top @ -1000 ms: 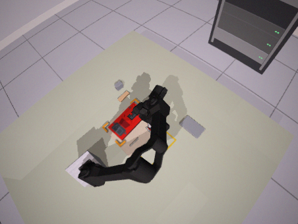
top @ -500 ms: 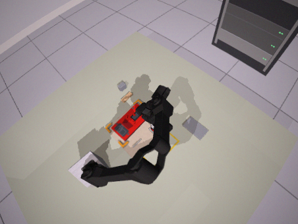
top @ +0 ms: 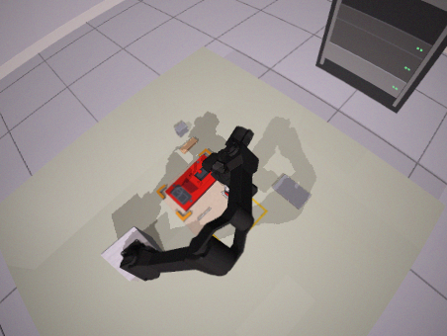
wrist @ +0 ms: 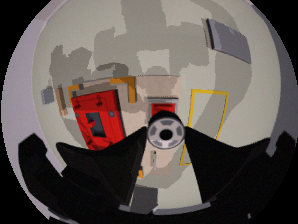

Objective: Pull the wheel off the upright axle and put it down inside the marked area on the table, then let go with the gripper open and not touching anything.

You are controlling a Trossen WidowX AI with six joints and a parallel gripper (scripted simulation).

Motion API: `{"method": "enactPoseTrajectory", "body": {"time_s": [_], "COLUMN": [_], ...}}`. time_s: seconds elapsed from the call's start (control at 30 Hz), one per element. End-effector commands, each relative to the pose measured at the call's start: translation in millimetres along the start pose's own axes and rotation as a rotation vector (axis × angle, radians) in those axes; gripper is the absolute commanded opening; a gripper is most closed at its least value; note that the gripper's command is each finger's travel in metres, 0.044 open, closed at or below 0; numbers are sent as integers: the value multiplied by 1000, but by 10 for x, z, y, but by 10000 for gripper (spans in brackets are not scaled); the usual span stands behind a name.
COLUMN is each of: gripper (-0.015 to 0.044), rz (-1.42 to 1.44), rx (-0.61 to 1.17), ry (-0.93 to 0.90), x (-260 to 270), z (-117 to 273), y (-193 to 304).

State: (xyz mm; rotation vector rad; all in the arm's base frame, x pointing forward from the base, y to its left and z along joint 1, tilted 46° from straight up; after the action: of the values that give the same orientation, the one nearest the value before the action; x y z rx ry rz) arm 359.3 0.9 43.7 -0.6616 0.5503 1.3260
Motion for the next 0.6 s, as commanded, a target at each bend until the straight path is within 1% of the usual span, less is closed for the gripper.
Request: {"method": "enactPoseTrajectory", "body": {"time_s": [0.0,0.57], "gripper": [0,0], "rz": [0,0], "rx": [-6,-7], "ry": [-3,-2], "x": [12,12], "z": [46,101], "y": [-2,0]}}
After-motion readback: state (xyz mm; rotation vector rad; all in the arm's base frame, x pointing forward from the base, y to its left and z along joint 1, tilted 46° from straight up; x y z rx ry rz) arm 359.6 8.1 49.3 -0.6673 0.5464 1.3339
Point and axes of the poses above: the point midway between the two fingers, 35 mm back from their tips, its own z axis back along the fingers, its own x axis across the jaws, y = z × x, the point moved 4 cm from there along z, back along the fingers, and after that the axes turned 11 degrees about -z, right-handed, at the moved point
